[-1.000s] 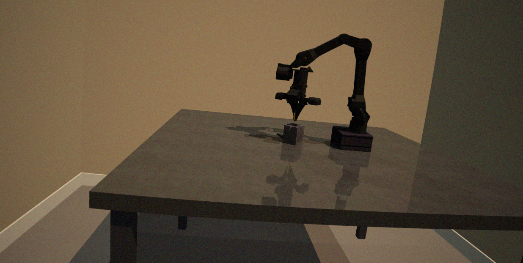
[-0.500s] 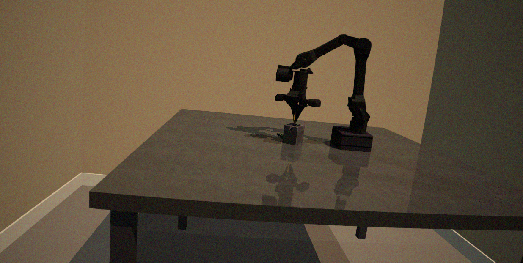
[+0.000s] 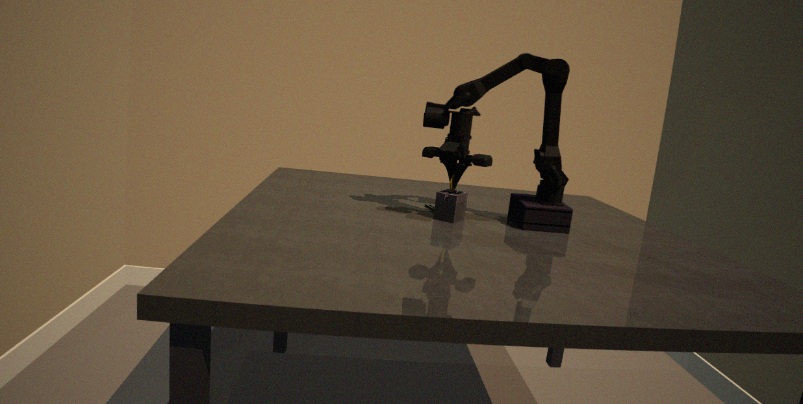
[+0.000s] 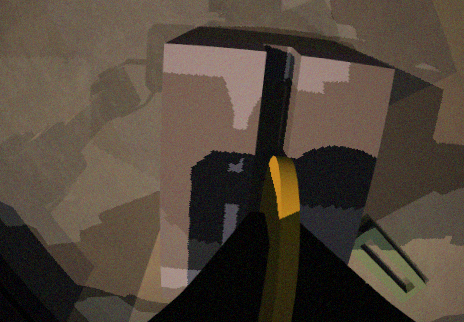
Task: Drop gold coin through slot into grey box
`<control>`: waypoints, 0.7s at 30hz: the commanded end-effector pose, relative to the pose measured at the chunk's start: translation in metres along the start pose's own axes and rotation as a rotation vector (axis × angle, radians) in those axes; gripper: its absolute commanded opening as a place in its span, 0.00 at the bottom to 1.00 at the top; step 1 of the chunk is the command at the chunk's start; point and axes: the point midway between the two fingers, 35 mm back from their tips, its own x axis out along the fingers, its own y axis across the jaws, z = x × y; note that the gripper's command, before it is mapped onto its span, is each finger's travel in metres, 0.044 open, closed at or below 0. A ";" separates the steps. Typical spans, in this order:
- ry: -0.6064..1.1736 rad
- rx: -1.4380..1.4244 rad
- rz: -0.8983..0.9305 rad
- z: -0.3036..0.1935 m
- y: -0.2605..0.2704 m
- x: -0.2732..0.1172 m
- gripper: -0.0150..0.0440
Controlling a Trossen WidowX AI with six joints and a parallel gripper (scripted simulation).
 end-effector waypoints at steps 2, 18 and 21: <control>0.002 0.005 0.004 -0.001 0.001 0.004 0.25; 0.000 0.000 0.000 0.000 0.000 0.000 0.57; 0.000 0.000 0.000 0.000 0.000 -0.010 0.70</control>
